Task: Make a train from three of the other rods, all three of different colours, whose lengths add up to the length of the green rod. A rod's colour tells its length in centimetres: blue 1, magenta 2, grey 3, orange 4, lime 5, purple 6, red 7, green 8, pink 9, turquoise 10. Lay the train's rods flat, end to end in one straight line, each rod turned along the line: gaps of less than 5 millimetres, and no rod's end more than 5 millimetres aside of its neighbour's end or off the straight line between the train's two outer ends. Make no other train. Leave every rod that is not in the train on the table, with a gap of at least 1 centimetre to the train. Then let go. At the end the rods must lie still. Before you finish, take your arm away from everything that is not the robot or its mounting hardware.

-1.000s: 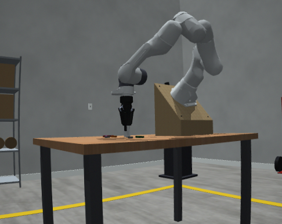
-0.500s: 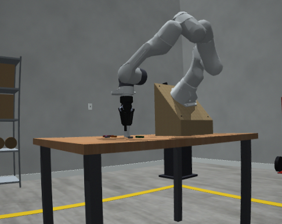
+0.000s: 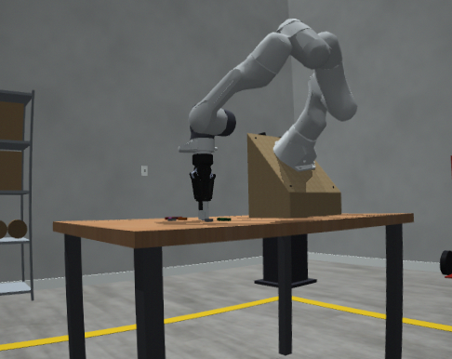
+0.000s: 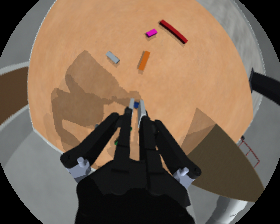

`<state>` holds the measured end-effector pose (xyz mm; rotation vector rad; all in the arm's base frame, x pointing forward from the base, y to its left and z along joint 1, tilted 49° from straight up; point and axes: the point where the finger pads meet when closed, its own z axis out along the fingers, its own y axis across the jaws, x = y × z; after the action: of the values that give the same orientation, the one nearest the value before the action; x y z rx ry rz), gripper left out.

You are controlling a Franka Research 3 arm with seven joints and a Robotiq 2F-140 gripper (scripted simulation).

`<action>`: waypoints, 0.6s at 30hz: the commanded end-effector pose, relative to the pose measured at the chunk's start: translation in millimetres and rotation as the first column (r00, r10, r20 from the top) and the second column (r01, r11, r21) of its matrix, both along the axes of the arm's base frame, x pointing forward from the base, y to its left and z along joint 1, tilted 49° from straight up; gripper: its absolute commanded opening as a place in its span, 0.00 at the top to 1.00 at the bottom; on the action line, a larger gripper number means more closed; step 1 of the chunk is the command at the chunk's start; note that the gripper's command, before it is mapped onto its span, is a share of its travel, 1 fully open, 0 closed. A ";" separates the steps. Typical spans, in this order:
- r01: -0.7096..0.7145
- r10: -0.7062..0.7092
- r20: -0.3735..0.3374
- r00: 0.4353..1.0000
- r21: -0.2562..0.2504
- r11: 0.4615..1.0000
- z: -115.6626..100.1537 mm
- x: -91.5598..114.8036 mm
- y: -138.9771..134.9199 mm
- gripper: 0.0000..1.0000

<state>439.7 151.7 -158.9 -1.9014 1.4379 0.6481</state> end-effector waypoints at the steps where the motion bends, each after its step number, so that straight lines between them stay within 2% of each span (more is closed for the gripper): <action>1: -0.003 0.003 0.005 1.000 -0.001 1.000 -0.9 0.1 1.3 0.90; 8: -0.003 0.003 0.005 1.000 -0.001 1.000 -0.9 0.1 1.3 0.85; 18: -0.003 0.003 0.005 1.000 -0.001 1.000 -0.7 0.1 1.1 0.85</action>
<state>439.7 151.7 -158.9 -1.9015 1.4379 0.6481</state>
